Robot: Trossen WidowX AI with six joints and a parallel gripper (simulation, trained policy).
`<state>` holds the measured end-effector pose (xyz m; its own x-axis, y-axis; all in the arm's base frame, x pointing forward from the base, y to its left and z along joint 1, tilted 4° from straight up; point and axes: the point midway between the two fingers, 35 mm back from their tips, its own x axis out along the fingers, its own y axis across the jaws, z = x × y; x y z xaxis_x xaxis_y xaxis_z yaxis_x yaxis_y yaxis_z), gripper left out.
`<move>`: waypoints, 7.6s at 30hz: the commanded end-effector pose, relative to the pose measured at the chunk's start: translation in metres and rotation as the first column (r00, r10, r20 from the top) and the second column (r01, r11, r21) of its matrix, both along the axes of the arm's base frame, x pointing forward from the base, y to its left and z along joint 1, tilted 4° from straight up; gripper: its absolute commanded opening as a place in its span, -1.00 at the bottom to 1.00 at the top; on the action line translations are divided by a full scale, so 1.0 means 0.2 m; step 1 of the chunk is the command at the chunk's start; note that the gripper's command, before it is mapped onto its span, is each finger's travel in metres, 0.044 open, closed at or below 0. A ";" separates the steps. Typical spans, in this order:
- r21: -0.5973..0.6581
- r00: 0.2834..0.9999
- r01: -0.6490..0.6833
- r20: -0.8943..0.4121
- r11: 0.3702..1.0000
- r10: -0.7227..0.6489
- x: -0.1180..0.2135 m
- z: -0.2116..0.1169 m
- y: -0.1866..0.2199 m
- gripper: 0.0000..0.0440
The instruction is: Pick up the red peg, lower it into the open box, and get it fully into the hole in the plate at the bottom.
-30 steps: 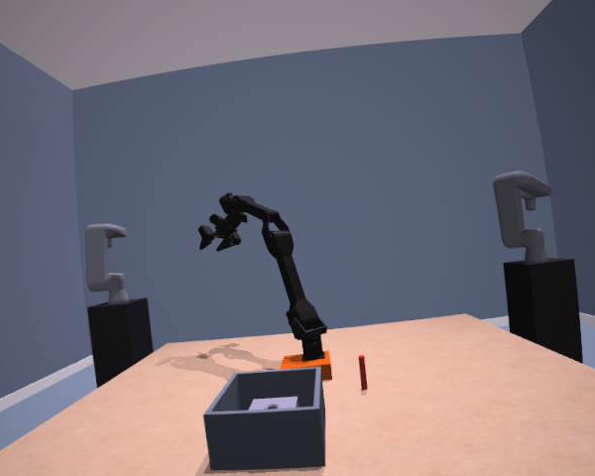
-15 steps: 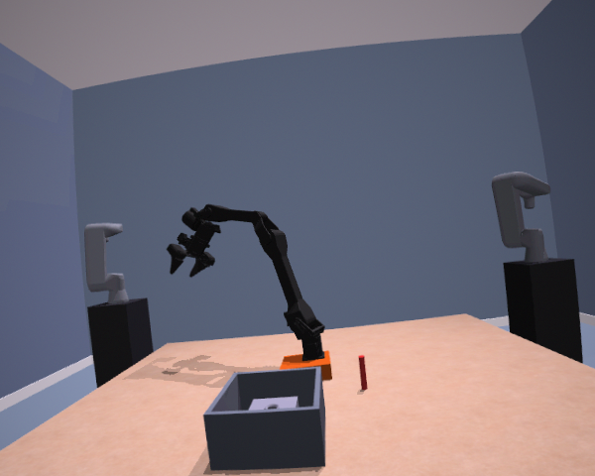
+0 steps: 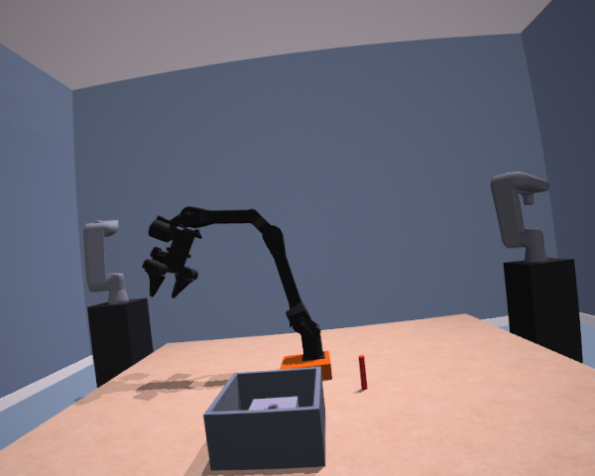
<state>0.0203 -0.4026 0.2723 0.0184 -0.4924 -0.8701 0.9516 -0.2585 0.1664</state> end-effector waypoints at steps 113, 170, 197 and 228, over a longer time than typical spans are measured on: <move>0.446 0.363 -0.764 -0.300 0.466 0.882 0.77 -1.33 2.59 -1.00; 0.174 0.673 -0.697 -0.179 0.696 0.718 1.58 -0.84 1.78 -1.00; 0.307 0.496 -0.806 -0.114 0.505 0.861 1.76 -1.05 1.61 0.18; 0.256 0.395 -0.896 0.087 0.362 0.915 2.18 -0.79 1.71 1.00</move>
<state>0.4052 -0.0830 0.0856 0.0503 -0.0394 -0.9980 0.6944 0.7196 0.0066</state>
